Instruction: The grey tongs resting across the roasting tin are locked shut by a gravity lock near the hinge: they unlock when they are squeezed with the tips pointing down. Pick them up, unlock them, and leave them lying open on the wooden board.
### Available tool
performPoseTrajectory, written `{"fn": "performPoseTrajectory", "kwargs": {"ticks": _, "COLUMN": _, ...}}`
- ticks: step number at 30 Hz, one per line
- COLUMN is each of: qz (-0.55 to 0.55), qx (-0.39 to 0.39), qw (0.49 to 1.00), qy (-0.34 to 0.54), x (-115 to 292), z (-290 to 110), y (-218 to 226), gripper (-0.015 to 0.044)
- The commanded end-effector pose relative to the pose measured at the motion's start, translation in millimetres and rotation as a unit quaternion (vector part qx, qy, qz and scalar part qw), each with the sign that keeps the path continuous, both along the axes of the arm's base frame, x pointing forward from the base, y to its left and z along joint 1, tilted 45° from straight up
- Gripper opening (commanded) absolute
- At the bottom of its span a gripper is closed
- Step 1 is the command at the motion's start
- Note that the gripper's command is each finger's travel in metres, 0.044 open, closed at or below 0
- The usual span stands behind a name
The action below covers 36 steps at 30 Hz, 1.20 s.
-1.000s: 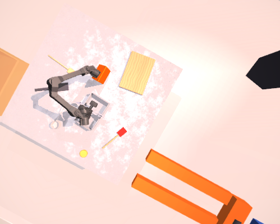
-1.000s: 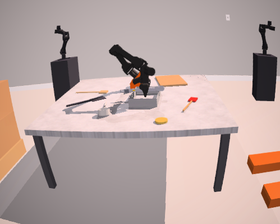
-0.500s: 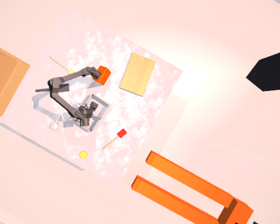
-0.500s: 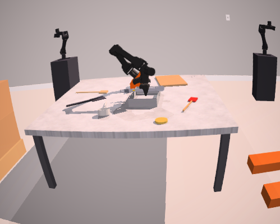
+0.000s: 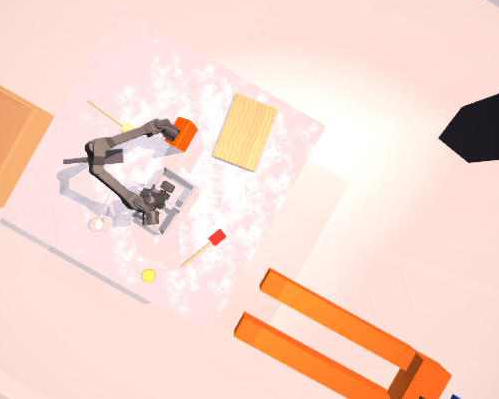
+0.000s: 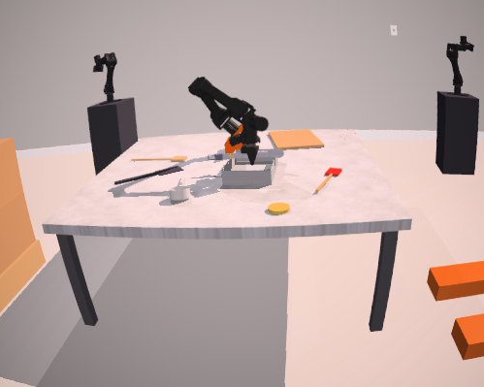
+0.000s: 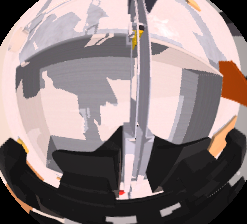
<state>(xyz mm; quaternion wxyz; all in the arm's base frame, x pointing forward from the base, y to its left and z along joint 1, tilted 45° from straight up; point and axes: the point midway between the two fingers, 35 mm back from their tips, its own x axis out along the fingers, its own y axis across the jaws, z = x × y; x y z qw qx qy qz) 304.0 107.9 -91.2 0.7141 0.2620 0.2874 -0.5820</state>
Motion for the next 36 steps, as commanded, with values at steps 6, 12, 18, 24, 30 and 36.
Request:
{"fn": "performPoseTrajectory", "kwargs": {"ticks": 6, "qz": 0.000, "qx": 0.001, "qw": 1.000, "qy": -0.001, "x": 0.5, "z": 0.2, "y": 0.5, "gripper": -0.0113}}
{"fn": "performPoseTrajectory", "kwargs": {"ticks": 12, "qz": 0.001, "qx": 0.003, "qw": 1.000, "qy": 0.001, "x": -2.5, "z": 34.8, "y": 40.4, "gripper": -0.0150}}
{"fn": "performPoseTrajectory", "kwargs": {"ticks": 18, "qz": 0.002, "qx": -0.001, "qw": 1.000, "qy": 0.003, "x": -19.9, "z": 89.7, "y": 87.8, "gripper": -0.0150}}
{"fn": "performPoseTrajectory", "kwargs": {"ticks": 24, "qz": 0.002, "qx": -0.001, "qw": 1.000, "qy": 0.003, "x": -20.4, "z": 91.0, "y": 88.7, "gripper": -0.0150}}
{"fn": "performPoseTrajectory", "kwargs": {"ticks": 30, "qz": 0.006, "qx": -0.005, "qw": 1.000, "qy": 0.008, "x": -20.6, "z": 88.6, "y": 86.3, "gripper": -0.0150}}
{"fn": "performPoseTrajectory", "kwargs": {"ticks": 36, "qz": 0.066, "qx": -0.015, "qw": 0.996, "qy": 0.064, "x": -26.1, "z": 84.1, "y": 92.7, "gripper": -0.0150}}
